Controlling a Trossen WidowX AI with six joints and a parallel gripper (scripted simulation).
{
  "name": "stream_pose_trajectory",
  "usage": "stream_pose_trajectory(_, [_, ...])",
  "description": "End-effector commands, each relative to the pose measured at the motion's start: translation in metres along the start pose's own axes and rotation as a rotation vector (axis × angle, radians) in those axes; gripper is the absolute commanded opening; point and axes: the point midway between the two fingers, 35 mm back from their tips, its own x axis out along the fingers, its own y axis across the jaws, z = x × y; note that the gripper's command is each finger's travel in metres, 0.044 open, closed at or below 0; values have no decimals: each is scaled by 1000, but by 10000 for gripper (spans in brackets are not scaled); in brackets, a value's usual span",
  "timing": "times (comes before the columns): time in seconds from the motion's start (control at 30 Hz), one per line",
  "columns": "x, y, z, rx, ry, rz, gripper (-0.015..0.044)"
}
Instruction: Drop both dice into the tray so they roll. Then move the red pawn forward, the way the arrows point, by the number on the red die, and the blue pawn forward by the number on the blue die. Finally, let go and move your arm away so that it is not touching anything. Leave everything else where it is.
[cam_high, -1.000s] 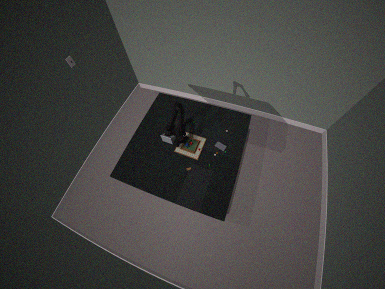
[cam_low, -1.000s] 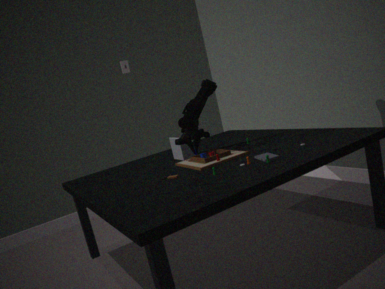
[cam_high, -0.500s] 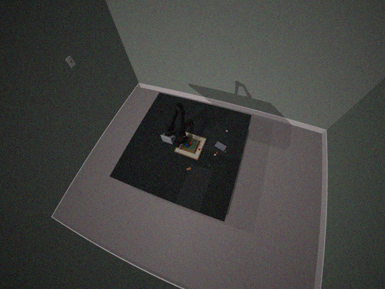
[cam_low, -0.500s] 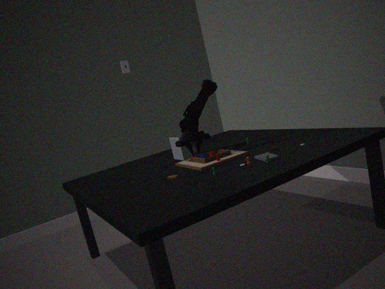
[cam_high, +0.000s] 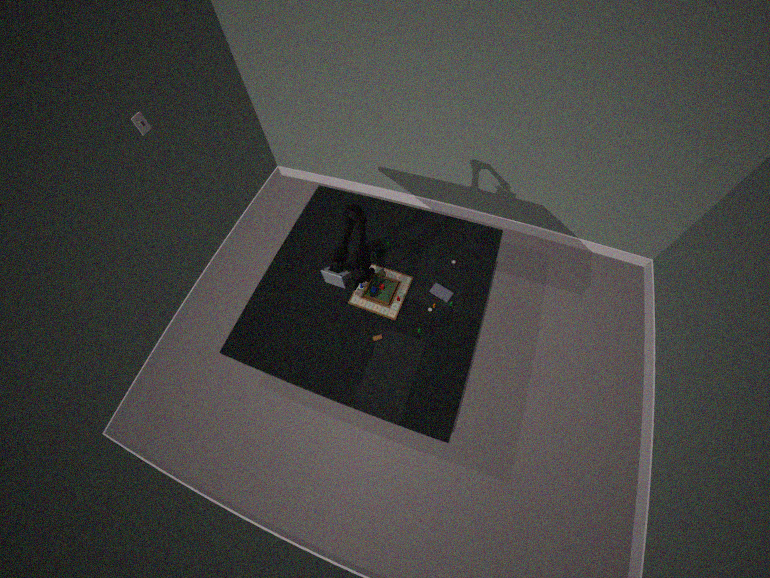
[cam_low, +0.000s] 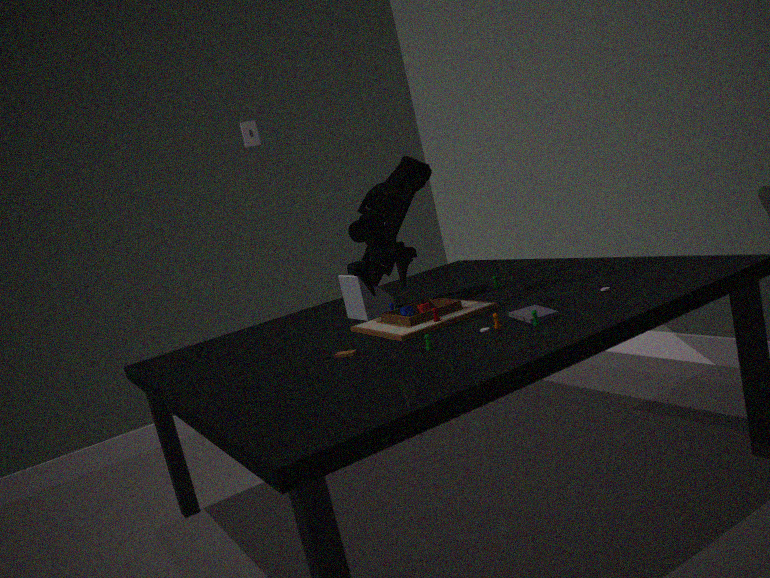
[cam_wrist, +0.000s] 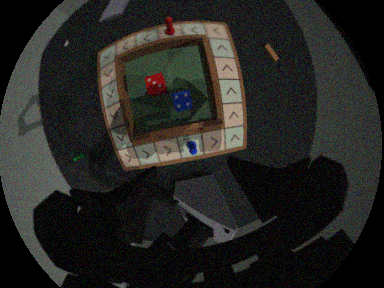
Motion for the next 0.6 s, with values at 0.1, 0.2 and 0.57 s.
stream_pose_trajectory(0.1, [-72,22,2,-112,-14,-15,440])
stream_pose_trajectory(0.2, [-74,23,2,-115,-14,-15,440])
stream_pose_trajectory(0.57, [-68,20,4,-104,-20,-13,440])
